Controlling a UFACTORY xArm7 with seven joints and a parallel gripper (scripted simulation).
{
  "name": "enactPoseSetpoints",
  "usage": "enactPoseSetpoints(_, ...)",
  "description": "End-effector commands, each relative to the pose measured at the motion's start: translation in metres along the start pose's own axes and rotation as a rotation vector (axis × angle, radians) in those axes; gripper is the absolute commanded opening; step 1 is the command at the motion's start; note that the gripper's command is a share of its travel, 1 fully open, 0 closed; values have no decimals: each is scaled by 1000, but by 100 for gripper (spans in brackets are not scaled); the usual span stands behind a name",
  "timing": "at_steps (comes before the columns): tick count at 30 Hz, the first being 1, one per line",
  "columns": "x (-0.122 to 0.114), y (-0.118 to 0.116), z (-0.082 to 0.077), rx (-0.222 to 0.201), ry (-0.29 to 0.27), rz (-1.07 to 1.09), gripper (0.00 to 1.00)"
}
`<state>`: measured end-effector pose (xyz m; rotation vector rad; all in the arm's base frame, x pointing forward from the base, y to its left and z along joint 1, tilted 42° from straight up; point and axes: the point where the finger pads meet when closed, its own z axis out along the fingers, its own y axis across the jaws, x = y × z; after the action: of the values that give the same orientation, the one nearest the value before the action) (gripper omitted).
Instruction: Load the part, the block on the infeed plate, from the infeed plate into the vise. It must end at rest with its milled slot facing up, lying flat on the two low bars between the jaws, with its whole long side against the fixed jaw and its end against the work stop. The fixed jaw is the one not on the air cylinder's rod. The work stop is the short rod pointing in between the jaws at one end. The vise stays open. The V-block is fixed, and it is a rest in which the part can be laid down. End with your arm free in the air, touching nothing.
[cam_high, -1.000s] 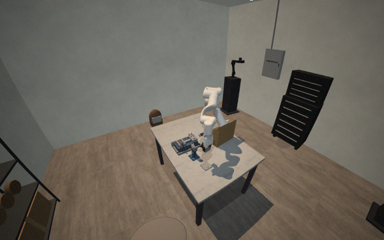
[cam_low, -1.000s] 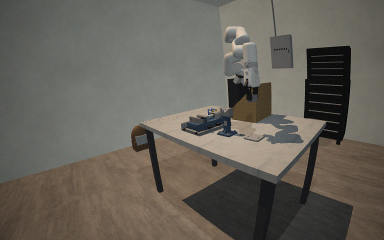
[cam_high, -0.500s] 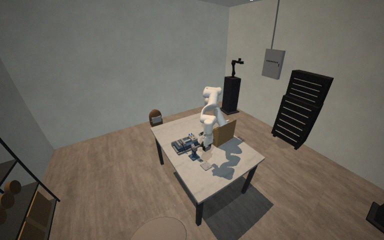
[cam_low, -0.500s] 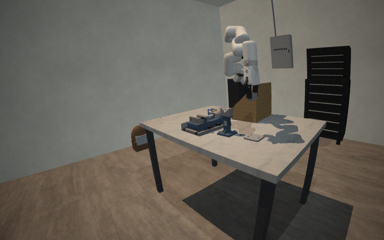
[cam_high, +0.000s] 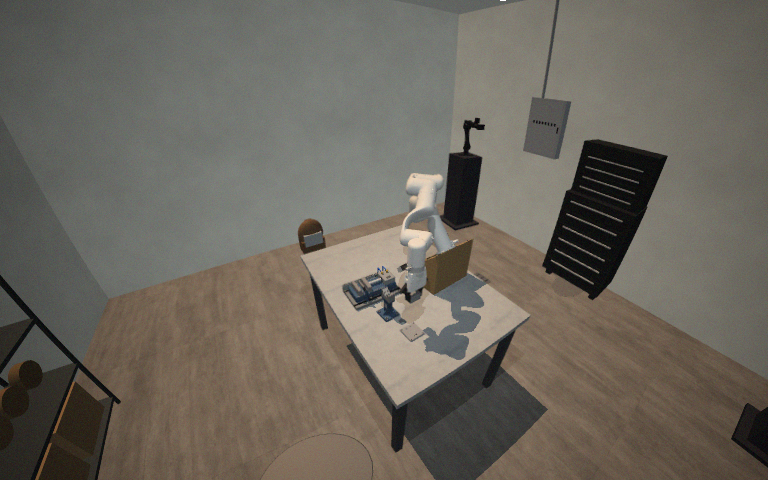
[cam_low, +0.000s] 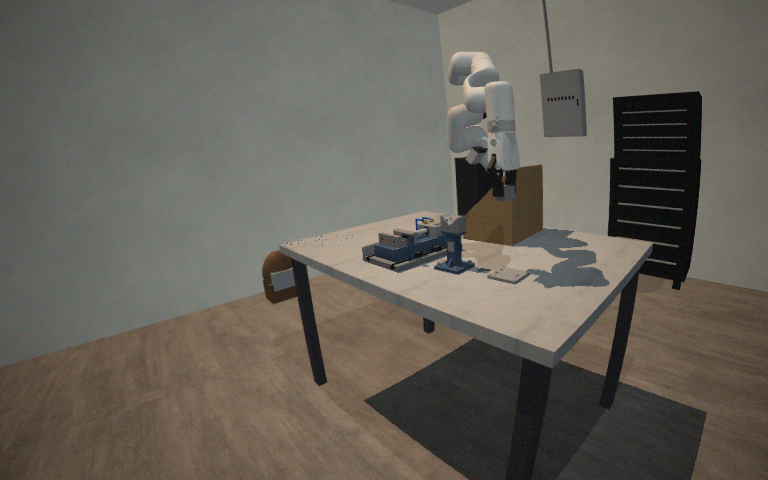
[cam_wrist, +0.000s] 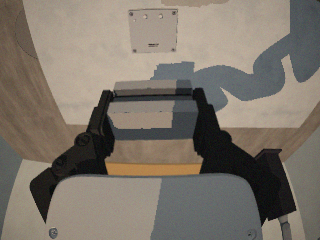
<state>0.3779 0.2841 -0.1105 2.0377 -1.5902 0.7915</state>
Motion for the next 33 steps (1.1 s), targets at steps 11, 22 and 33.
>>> enactPoseSetpoints(11,-1,-2,-4,7,-4,-3,0)
enactPoseSetpoints(22,2,-7,-14,27,-4,-21,0)
enactPoseSetpoints(33,9,-16,-33,63,-3,-55,0)
